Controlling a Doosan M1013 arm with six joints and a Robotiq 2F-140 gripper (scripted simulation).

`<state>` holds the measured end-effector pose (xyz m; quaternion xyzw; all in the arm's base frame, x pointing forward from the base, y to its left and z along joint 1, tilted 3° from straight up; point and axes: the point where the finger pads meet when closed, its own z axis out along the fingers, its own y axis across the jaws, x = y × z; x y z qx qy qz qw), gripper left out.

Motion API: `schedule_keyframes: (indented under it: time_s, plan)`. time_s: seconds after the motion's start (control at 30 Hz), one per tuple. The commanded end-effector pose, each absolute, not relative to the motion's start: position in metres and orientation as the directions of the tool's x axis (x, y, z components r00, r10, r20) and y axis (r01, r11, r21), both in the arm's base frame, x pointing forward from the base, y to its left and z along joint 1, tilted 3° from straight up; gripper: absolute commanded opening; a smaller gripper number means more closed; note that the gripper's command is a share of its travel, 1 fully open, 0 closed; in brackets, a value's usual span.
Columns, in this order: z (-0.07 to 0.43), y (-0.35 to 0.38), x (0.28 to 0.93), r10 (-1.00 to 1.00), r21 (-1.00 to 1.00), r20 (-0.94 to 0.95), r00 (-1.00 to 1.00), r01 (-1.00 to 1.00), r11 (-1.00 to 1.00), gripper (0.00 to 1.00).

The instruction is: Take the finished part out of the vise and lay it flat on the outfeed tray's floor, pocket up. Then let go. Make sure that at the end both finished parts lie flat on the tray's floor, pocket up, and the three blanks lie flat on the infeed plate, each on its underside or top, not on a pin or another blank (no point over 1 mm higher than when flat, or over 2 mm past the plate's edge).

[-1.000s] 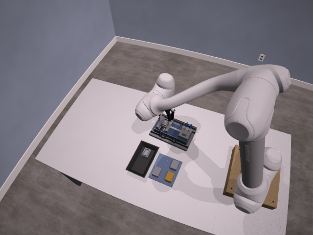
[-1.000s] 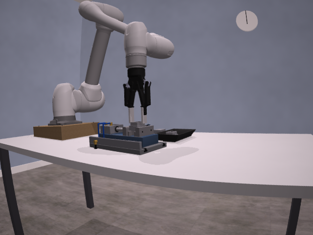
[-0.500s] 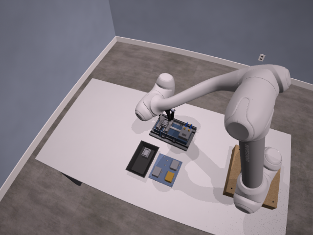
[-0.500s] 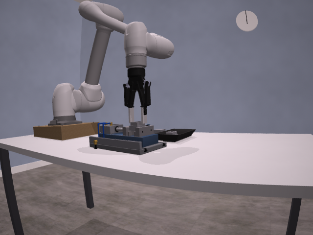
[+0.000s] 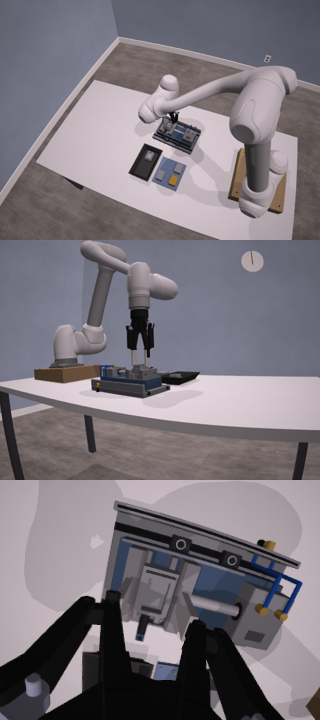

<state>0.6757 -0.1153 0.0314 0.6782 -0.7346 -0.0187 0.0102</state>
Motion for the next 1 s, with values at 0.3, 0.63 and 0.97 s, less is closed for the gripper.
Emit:
schedule_keyframes:
  time_s: [0.3,0.63,0.97]
  plan:
    - [0.0263,-0.1164,0.6726,-0.997,0.047,-0.008,-0.077,-0.996,0.076,0.40]
    - [0.0263,-0.1164,0.6726,-0.997,0.047,-0.008,-0.077,-0.996,0.076,0.40]
    - [0.0263,-0.1164,0.6726,-0.997,0.047,-0.008,-0.077,-0.996,0.076,0.00]
